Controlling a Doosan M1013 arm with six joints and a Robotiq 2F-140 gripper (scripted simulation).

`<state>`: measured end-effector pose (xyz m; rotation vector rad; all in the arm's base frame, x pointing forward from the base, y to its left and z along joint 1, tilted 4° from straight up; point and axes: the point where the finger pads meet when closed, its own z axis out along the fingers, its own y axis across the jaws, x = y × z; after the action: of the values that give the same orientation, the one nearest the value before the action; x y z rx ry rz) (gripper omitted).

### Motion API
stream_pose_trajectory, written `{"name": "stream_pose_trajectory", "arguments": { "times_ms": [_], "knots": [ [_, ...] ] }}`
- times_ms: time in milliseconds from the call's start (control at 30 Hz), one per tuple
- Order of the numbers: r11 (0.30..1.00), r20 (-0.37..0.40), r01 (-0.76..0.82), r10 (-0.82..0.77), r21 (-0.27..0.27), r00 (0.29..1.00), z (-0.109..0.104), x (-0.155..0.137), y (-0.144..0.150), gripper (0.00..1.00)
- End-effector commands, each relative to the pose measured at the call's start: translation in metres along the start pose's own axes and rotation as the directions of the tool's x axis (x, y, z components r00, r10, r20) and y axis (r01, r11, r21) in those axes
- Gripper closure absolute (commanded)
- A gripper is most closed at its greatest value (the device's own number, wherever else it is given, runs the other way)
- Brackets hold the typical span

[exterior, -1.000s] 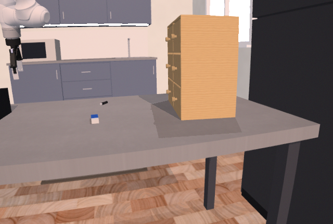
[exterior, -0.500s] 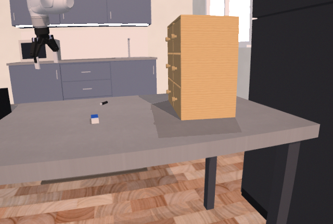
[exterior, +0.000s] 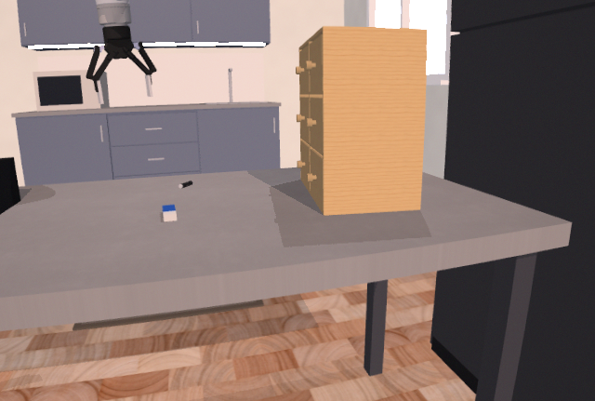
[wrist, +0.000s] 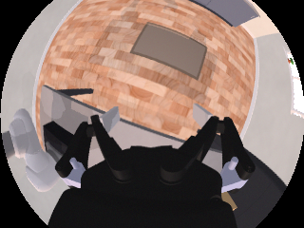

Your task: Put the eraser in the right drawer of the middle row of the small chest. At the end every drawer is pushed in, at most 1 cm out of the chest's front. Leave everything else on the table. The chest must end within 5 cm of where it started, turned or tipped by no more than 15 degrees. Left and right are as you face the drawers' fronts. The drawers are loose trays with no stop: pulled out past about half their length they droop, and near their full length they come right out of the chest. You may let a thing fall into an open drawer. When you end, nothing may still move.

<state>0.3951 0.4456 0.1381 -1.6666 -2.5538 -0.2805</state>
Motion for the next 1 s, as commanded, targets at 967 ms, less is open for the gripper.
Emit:
{"name": "stream_pose_trajectory", "arguments": {
  "times_ms": [967],
  "knots": [
    [0.200,0.076,-0.977,0.978,-0.081,0.194,-0.159,-0.351,0.047,0.00]
  ]
}}
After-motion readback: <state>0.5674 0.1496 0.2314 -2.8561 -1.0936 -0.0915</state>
